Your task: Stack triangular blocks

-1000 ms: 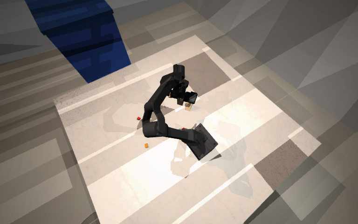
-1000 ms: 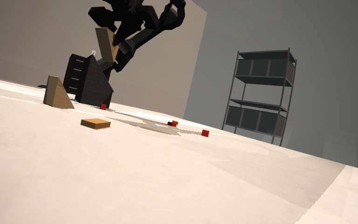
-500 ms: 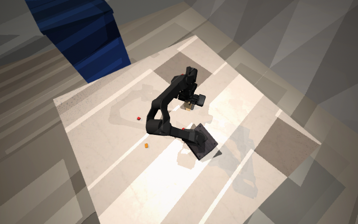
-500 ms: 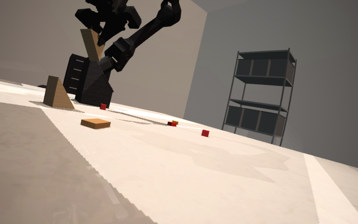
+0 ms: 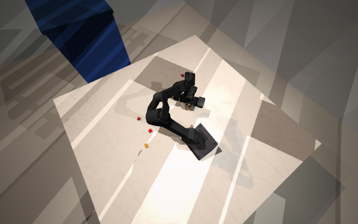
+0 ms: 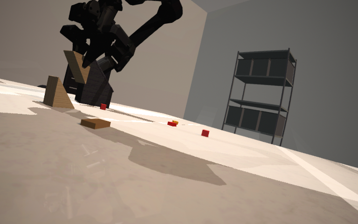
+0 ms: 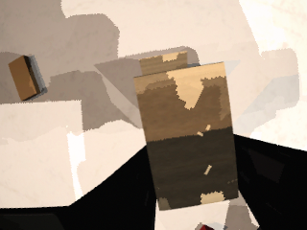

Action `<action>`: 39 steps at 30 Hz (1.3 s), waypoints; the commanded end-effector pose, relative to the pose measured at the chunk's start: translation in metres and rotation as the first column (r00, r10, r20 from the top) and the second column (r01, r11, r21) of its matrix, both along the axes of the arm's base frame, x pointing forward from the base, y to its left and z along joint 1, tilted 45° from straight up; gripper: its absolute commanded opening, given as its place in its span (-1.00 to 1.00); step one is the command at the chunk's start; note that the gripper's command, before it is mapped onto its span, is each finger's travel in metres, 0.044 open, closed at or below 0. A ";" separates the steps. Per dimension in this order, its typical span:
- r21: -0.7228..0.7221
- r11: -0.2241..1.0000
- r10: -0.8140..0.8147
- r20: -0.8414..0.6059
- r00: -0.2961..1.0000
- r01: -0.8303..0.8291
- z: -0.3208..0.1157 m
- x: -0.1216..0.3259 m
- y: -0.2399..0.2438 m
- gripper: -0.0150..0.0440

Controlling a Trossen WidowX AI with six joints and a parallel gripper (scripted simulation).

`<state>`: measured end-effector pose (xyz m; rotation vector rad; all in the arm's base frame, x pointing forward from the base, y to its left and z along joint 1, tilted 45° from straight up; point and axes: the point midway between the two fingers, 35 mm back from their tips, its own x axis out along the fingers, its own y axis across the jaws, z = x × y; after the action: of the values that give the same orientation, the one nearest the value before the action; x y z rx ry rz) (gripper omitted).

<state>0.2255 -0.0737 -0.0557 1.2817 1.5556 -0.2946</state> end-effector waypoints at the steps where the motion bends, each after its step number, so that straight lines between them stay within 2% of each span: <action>1: 0.011 1.000 -0.005 -0.007 1.000 0.005 -0.009 -0.001 0.007 -0.49; 10: 0.011 1.000 -0.005 -0.006 1.000 0.005 -0.033 0.007 0.021 -0.49; 39: 0.016 1.000 -0.012 -0.001 1.000 0.012 -0.031 0.008 0.022 -0.49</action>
<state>0.2329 -0.0517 -0.0876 1.2975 1.5585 -0.2923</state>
